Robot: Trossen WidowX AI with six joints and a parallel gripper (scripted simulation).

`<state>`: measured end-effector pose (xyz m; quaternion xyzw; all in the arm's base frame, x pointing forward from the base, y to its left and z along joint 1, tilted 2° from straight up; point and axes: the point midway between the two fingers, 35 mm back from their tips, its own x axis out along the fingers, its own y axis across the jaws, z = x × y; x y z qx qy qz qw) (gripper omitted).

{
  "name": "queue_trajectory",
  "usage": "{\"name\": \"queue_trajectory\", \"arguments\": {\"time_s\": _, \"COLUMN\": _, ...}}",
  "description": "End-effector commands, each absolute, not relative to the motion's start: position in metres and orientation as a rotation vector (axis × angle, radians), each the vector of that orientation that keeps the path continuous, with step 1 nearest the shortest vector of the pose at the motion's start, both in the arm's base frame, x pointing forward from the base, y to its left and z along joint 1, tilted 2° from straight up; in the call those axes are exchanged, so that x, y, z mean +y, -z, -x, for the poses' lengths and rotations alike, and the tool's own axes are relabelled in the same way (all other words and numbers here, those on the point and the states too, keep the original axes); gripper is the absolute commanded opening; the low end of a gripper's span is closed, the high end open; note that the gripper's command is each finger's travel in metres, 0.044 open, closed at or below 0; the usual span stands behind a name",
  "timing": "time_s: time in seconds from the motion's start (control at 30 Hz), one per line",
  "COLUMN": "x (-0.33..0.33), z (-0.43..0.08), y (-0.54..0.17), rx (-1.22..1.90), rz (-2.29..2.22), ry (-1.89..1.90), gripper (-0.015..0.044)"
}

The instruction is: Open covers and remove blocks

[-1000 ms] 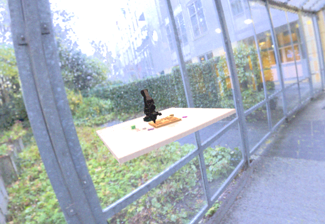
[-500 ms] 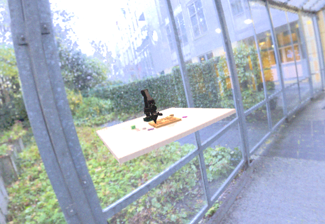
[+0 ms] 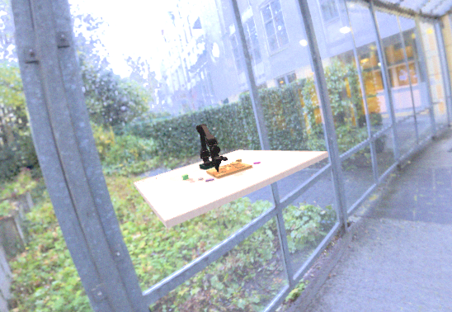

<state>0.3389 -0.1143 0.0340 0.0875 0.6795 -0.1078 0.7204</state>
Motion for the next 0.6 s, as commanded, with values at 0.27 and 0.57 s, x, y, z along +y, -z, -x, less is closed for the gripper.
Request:
{"name": "queue_trajectory", "arguments": {"time_s": 0.27, "x": -0.096, "z": -0.343, "y": -0.035, "rx": 1.497, "rz": -0.199, "ry": 0.229, "gripper": 0.0}}
{"name": "queue_trajectory", "arguments": {"time_s": 0.57, "x": -0.089, "z": -0.347, "y": -0.035, "rx": 1.497, "rz": -0.199, "ry": 0.229, "gripper": 0.0}}
